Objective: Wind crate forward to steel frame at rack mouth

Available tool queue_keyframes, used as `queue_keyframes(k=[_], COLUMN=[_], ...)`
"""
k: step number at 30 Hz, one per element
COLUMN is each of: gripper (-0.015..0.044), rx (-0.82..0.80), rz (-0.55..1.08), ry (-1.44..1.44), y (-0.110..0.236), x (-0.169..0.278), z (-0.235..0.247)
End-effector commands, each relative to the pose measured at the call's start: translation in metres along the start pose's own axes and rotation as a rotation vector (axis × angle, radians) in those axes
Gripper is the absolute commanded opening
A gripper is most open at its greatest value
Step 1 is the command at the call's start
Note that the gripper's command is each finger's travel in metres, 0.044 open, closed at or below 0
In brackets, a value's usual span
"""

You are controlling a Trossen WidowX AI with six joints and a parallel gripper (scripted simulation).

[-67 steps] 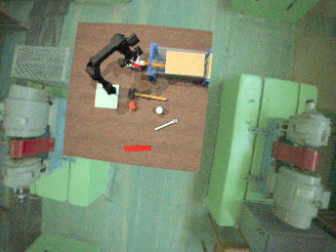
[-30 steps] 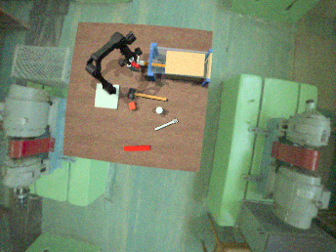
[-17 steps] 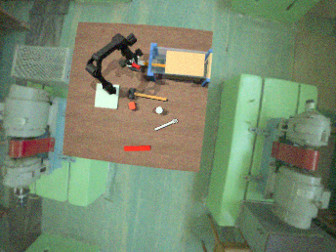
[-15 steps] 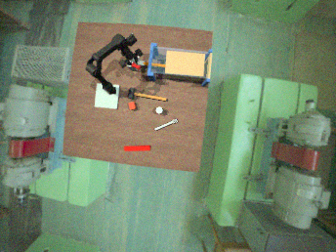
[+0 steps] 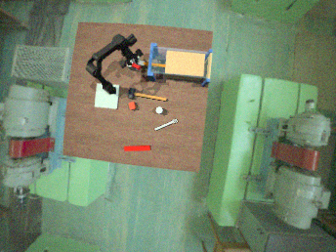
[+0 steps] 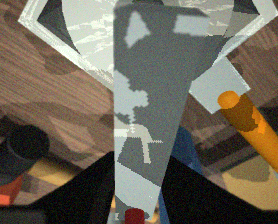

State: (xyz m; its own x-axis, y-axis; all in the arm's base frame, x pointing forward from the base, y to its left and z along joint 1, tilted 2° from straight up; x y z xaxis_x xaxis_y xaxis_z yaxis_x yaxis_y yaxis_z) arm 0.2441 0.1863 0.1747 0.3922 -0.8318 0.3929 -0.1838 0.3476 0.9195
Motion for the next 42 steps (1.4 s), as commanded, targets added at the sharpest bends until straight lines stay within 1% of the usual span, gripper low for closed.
queue_keyframes(k=[1, 42], gripper=[0.0000, 0.0000], rx=[0.001, 0.001], rz=[0.000, 0.000], ry=[-0.002, -0.001], y=[-0.0009, -0.0084], x=[-0.0005, -0.0044], z=[0.0000, 0.0004])
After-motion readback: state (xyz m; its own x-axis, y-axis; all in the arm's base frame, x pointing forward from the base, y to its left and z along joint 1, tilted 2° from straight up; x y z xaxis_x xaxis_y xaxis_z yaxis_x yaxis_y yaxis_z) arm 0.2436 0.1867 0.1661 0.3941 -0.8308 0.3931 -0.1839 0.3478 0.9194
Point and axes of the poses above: the point midway between the two fingers, 35 mm back from their tips, its own y axis back along the fingers, its own z axis across the jaws, x = y × z, the point moved 4 cm from there along y, back along the fingers, and after that the axes turned 4 degrees about -y, right-handed, at the moved point
